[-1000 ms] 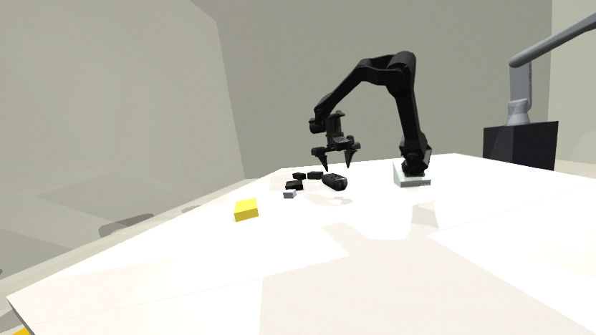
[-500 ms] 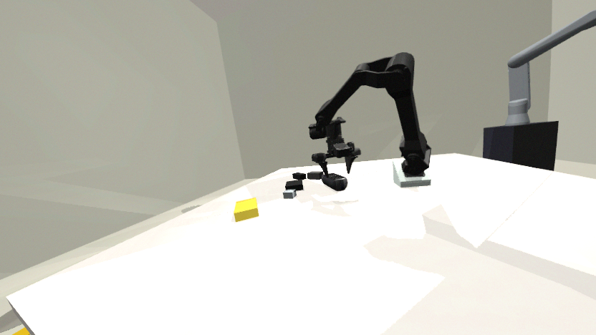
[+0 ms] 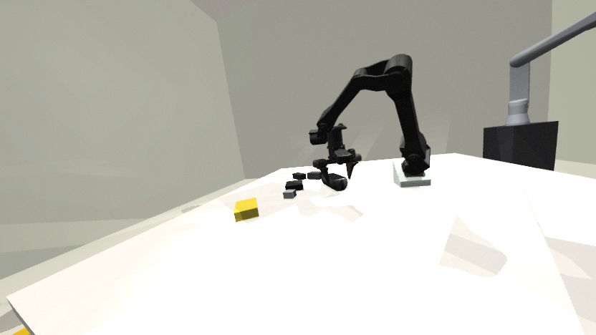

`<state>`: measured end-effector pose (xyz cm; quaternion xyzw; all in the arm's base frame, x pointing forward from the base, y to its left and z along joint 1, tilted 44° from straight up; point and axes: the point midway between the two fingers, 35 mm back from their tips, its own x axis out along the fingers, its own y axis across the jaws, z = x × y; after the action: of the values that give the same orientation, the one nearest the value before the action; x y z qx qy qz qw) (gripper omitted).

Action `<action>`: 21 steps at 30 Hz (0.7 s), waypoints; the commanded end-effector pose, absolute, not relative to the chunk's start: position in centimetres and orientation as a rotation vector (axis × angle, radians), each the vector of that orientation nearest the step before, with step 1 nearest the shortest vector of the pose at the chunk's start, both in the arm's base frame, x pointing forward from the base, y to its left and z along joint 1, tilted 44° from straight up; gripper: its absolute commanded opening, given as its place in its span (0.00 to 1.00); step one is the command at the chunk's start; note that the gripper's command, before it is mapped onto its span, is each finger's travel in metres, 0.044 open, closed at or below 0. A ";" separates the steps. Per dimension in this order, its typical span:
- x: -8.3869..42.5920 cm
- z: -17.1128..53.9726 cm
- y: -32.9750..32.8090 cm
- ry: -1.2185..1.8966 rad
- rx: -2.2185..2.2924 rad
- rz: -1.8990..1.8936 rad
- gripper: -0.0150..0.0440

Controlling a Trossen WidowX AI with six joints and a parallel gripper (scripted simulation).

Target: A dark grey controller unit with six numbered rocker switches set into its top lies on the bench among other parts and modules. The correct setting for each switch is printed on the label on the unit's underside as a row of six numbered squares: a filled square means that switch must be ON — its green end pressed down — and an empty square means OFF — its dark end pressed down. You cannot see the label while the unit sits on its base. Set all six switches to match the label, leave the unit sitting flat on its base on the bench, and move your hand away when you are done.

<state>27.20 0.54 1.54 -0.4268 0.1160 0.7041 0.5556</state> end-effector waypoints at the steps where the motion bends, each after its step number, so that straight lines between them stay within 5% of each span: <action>1: 27.1 1.3 0.9 0.273 -1.001 1.663 1.00; 5: 27.1 1.3 0.9 0.273 -1.001 1.663 0.82; 19: 27.1 1.3 0.9 0.273 -1.001 1.663 0.66; 21: 27.1 1.3 0.9 0.273 -1.001 1.663 0.57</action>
<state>27.11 0.85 1.29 -0.4256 0.1155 0.7049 0.5556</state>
